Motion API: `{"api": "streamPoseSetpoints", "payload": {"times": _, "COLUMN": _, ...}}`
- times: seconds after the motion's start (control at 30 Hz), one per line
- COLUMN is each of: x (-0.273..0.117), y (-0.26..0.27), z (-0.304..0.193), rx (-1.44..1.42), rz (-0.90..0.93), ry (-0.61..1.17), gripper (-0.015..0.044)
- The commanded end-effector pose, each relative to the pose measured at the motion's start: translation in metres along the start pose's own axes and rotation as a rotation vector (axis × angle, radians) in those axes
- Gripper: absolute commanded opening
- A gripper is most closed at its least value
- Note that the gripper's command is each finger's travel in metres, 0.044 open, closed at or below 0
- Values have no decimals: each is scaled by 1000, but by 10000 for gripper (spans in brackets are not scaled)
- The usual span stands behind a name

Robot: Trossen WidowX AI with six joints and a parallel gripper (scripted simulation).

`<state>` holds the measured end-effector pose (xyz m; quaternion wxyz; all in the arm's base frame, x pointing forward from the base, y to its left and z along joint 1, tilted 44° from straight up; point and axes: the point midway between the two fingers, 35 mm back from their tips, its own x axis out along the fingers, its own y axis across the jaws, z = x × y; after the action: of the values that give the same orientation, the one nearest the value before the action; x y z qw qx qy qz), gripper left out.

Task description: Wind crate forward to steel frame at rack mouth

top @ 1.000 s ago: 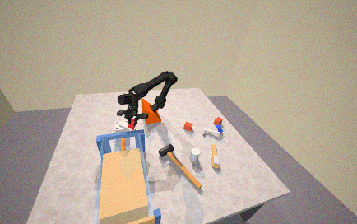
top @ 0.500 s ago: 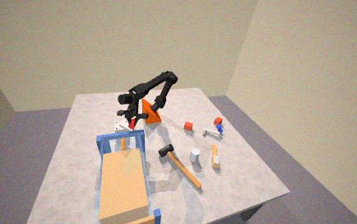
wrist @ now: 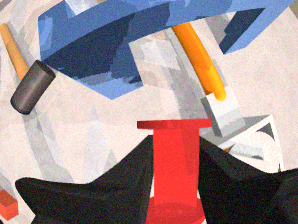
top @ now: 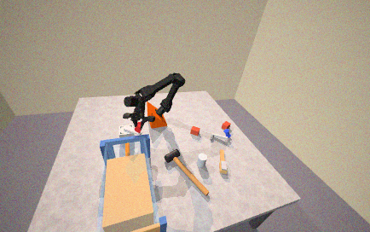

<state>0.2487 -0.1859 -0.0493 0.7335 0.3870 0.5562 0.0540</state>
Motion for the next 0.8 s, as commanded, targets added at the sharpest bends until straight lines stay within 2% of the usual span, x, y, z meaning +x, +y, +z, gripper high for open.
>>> {"api": "streamPoseSetpoints", "payload": {"times": 0.0, "x": -2, "y": 2, "z": -9, "rx": 10, "rz": 1, "ry": 10, "gripper": 0}}
{"api": "streamPoseSetpoints", "payload": {"times": 0.77, "x": -17, "y": 1, "z": -41, "rx": 11, "rz": 1, "ry": 12, "gripper": 0}}
